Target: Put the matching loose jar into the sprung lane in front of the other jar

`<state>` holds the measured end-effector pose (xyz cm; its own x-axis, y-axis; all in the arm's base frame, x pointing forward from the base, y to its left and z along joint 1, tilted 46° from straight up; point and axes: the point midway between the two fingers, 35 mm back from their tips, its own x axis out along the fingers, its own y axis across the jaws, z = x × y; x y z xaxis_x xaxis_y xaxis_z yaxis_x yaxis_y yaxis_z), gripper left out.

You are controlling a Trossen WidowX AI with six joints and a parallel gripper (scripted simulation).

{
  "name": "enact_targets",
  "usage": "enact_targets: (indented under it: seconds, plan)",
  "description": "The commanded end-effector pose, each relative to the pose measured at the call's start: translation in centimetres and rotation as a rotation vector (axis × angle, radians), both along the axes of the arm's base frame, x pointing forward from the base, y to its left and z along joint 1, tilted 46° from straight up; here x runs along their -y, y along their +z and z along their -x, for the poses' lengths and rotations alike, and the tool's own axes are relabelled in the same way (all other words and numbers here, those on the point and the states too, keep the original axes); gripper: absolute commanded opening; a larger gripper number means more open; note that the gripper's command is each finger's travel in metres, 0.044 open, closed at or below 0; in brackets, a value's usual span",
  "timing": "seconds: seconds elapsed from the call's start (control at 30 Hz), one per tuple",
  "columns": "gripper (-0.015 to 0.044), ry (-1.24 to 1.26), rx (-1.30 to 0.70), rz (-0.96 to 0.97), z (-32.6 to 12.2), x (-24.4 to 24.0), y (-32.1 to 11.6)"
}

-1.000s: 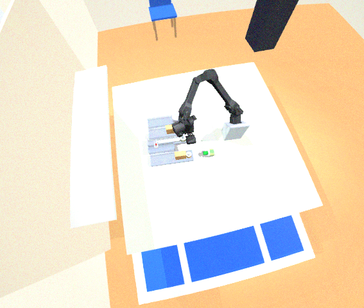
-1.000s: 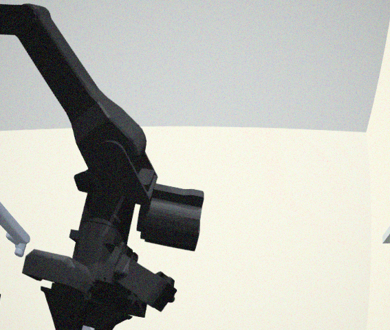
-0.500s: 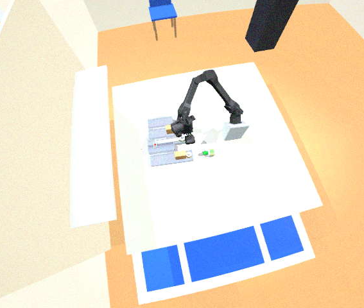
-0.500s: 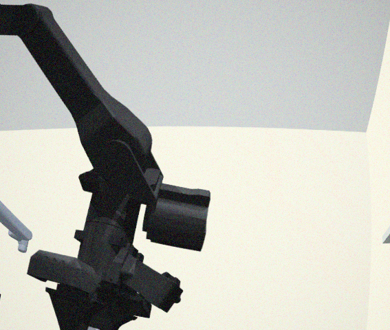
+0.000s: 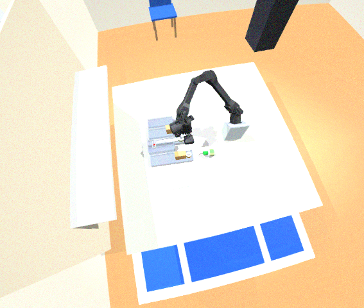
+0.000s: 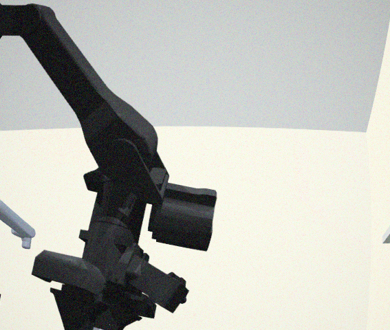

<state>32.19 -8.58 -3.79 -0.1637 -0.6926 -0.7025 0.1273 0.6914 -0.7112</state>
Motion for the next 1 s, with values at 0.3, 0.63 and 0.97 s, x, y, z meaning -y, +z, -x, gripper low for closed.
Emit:
enact_targets:
  seconds: [0.3, 0.63, 0.97]
  plan:
    - [0.0000, 0.008, 0.030, 0.010, -1.61, 0.13, 0.62]
    - [0.0000, 0.008, 0.030, 0.010, -1.62, 0.20, 0.57]
    - [0.0000, 0.008, 0.030, 0.010, -1.62, 0.20, 0.56]
